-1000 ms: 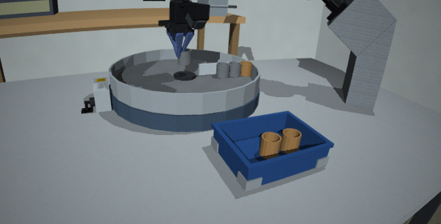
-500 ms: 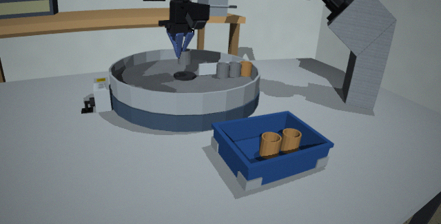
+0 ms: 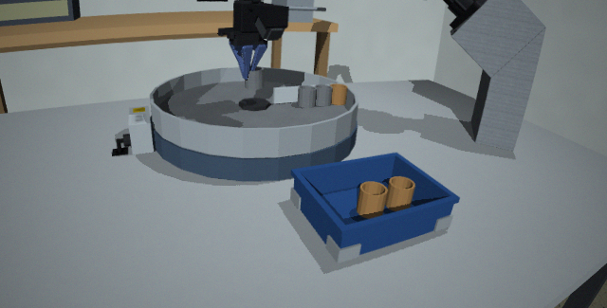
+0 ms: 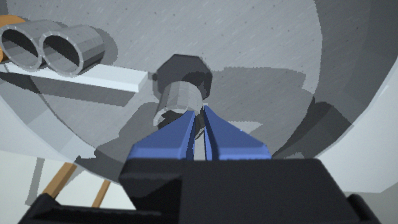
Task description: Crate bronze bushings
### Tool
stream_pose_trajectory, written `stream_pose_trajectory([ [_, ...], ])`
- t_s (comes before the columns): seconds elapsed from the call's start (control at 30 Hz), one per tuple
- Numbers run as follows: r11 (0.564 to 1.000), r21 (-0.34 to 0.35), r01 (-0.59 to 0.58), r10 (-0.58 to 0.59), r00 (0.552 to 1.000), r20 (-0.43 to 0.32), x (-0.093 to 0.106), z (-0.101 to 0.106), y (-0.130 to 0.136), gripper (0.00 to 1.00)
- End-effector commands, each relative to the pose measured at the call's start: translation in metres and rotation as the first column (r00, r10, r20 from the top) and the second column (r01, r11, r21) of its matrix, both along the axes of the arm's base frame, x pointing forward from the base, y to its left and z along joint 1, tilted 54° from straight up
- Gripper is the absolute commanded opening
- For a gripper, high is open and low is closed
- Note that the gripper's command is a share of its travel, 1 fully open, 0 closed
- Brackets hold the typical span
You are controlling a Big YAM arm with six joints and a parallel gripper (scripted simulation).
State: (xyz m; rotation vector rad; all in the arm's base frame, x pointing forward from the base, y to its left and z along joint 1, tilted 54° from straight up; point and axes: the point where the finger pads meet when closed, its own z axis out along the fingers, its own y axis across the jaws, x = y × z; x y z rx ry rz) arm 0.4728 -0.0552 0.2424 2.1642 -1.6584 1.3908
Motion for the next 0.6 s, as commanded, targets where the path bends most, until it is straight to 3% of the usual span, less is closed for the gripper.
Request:
stream_pose_trajectory([
  [0.0, 1.0, -0.002, -0.014, 0.014, 1.0, 0.025, 0.003, 0.018, 0.002, 0.0],
  [0.27, 1.0, -0.003, -0.004, 0.004, 1.0, 0.005, 0.009, -0.001, -0.007, 0.0],
  [0.37, 1.0, -0.004, -0.024, 0.024, 1.0, 0.002, 0.01, -0.004, 0.002, 0.0],
  [0.57, 1.0, -0.004, -0.004, 0.004, 1.0, 0.001, 0.015, -0.011, -0.014, 0.0],
])
